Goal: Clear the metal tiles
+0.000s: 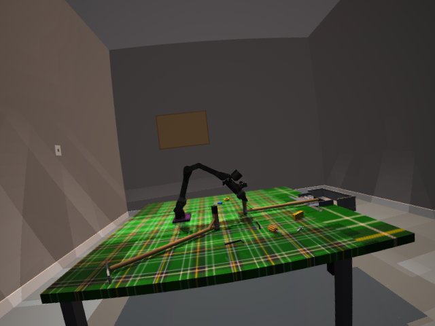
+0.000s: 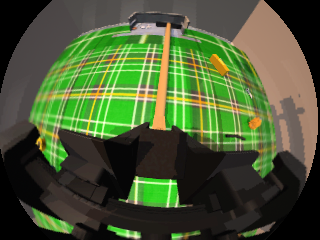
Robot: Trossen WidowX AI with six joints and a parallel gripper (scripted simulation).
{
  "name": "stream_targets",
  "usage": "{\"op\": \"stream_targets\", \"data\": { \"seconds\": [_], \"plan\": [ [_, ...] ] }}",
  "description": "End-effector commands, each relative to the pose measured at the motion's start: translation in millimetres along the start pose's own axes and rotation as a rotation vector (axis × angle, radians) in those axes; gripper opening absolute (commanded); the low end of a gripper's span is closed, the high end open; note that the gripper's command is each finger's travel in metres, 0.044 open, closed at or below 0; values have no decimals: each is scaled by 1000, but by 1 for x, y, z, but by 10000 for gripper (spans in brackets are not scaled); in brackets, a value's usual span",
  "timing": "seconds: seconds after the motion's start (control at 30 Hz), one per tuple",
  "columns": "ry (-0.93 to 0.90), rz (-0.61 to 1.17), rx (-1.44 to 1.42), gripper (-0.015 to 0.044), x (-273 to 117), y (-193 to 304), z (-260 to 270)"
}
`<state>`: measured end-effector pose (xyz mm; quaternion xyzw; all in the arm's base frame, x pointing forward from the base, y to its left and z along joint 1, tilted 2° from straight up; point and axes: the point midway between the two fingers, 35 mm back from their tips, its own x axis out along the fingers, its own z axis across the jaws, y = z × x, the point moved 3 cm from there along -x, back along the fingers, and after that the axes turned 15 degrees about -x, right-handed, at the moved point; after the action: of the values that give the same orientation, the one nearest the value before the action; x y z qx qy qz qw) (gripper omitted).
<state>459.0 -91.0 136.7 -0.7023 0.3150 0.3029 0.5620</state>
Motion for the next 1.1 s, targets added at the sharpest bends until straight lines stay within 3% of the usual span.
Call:
{"op": "stream_targets", "data": {
  "seconds": [0.0, 1.07],
  "plan": [
    [8, -14, 6, 0, 3, -11, -3],
    [9, -18, 6, 0, 32, -45, -6]
  ]
}}
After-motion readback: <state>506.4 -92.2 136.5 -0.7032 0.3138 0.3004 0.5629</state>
